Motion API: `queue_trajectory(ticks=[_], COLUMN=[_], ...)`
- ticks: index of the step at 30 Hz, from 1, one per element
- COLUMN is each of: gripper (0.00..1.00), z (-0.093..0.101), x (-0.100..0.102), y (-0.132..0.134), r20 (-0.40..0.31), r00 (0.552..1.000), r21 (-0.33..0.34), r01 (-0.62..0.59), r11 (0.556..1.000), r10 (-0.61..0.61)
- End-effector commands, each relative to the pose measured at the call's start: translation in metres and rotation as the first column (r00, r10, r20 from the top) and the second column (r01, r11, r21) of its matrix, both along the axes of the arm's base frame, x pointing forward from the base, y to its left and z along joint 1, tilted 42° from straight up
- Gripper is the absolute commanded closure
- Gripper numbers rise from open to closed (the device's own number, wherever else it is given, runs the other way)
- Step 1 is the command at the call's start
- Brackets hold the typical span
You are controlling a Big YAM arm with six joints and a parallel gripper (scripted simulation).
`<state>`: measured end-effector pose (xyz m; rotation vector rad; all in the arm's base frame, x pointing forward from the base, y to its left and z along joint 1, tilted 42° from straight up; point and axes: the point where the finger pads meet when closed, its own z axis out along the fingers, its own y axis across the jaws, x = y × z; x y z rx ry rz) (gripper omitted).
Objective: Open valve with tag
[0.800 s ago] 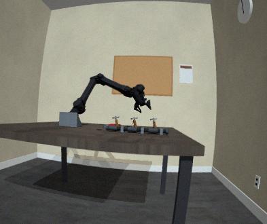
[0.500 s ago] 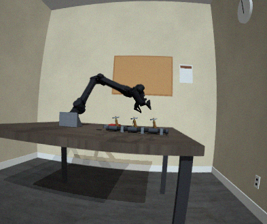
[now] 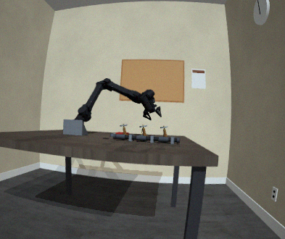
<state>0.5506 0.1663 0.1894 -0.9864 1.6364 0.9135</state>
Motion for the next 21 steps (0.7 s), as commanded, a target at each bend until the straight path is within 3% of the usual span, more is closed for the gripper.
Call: queue_trajectory(ticks=[1,8,10,14,21], gripper=[0.0,0.0,0.0,0.0,0.0], z=[0.003,-0.041,-0.041,-0.071,-0.104], x=[0.031,0.041,0.041,0.035,0.01], y=[-0.032,-0.083,-0.083,-0.123,-0.172], r20=[-0.026,-0.249,-0.249,-0.411,-0.602], r00=[0.997,0.948,0.948,0.866,0.707], r21=[-0.029,-0.127,-0.127,-0.214,-0.324], r01=[0.067,0.172,0.172,0.213,0.209], r11=[0.997,0.977,0.977,0.953,0.923], r10=[-0.068,-0.199,-0.199,-0.286,-0.371])
